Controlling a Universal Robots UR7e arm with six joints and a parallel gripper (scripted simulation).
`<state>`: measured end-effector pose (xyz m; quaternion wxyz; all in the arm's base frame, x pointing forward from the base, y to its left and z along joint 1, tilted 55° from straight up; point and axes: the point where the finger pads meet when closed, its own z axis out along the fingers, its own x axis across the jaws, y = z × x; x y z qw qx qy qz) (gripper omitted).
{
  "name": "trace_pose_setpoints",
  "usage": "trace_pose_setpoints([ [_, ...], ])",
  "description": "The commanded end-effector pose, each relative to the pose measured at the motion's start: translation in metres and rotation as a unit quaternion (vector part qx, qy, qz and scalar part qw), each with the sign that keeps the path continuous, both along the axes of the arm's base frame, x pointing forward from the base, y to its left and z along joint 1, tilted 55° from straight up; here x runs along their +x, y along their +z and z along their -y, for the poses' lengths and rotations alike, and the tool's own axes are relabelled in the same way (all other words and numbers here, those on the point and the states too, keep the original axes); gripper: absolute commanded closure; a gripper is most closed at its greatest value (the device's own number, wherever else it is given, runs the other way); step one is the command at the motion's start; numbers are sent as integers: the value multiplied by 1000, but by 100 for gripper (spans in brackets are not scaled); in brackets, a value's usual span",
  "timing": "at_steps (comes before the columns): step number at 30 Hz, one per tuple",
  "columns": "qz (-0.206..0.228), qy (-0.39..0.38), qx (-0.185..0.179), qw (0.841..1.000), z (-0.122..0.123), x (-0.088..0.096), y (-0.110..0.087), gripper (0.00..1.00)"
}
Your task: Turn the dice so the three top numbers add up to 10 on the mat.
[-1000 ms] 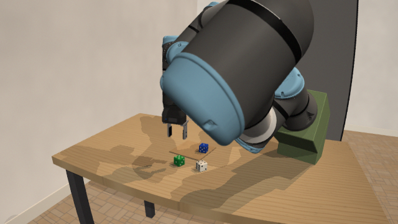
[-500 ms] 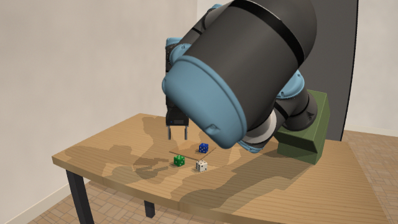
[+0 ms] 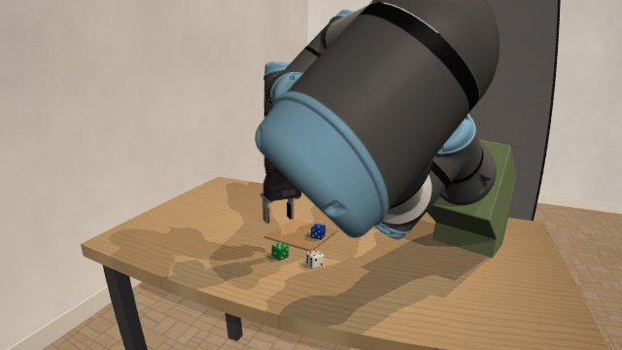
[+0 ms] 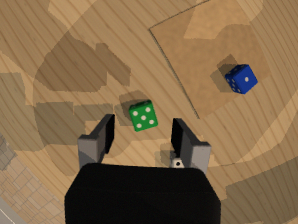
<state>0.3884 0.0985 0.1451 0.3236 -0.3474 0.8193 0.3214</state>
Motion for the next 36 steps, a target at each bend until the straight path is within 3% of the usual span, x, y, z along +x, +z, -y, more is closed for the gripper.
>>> trace_pose_setpoints([
  [1,45,35,-11,998,-2,0,0,0],
  [14,119,92,-41,988,-6,-2,-1,0],
  [24,125,96,-44,987,-6,-2,-1,0],
  [25,125,96,-44,987,-6,-2,-1,13],
  [36,125,96,-44,987,-6,-2,-1,13],
])
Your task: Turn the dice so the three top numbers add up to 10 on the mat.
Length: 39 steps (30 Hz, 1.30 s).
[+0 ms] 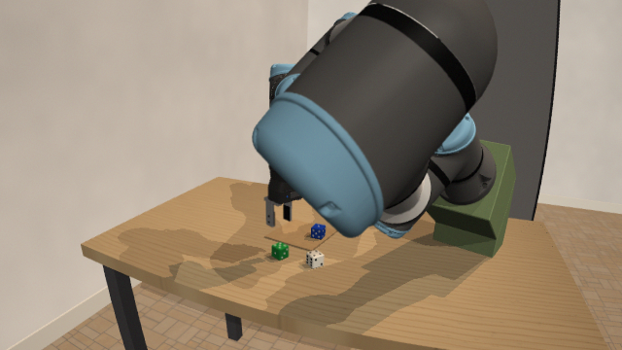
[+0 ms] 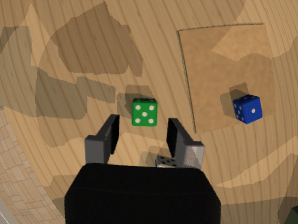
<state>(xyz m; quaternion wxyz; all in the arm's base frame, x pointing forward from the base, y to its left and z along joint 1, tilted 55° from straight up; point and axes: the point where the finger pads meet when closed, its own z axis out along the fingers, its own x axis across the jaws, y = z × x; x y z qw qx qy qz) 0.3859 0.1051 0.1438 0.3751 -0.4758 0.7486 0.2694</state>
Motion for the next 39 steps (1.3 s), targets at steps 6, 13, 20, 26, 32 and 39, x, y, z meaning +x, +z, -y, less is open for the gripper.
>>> trace_pose_setpoints([
  [6,0,0,0,1000,0,0,0,13],
  [13,0,0,0,1000,0,0,0,13],
  [20,0,0,0,1000,0,0,0,13],
  [26,0,0,0,1000,0,0,0,13],
  [32,0,0,0,1000,-1,0,-1,13],
  [39,0,0,0,1000,-4,2,-3,13],
])
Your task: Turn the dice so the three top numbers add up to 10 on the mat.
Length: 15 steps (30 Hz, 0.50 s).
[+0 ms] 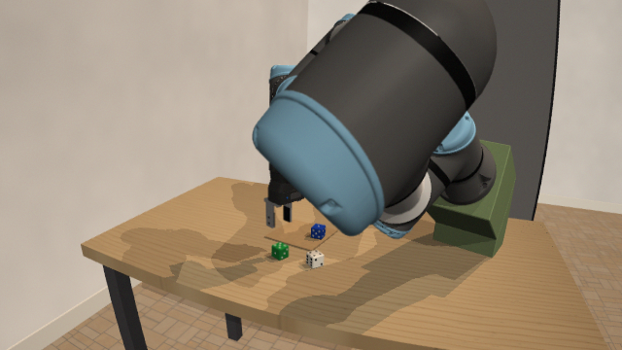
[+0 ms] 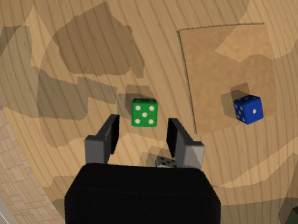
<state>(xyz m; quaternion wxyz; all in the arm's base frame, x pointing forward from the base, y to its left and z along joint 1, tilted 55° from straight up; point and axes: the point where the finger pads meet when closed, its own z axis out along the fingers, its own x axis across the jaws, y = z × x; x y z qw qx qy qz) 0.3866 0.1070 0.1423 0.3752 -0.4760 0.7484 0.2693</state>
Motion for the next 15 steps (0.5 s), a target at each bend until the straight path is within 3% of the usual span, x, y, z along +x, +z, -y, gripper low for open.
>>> trace_pose_setpoints([
  [1,0,0,0,1000,-3,1,-2,13],
  [15,0,0,0,1000,-16,6,-12,13],
])
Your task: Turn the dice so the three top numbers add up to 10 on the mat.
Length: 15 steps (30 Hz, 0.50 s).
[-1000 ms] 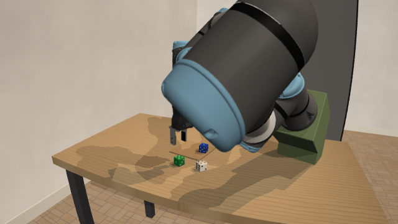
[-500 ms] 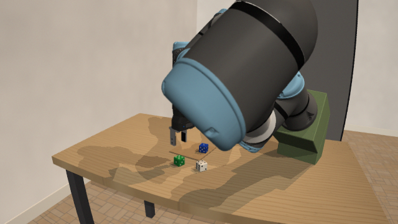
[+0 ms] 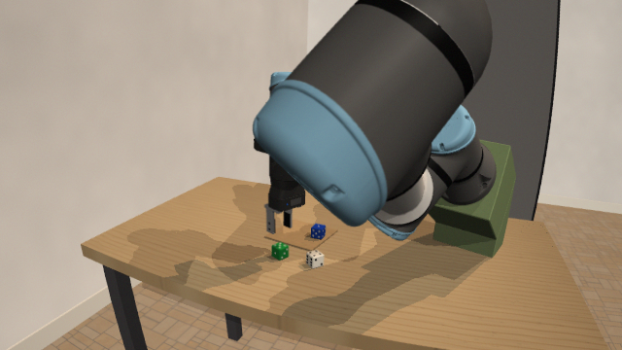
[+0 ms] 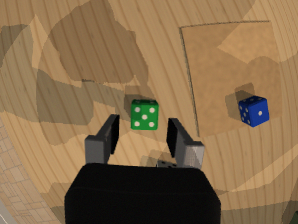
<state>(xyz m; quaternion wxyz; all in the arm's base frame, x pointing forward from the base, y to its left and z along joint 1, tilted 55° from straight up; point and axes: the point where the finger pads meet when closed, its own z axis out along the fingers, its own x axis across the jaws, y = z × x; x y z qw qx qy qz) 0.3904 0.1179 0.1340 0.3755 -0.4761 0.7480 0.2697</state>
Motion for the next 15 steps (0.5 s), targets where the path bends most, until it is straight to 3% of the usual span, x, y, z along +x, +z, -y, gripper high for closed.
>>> trace_pose_setpoints([
  [1,0,0,-1,1000,-6,3,-5,13],
  [15,0,0,-1,1000,-19,8,-15,13],
])
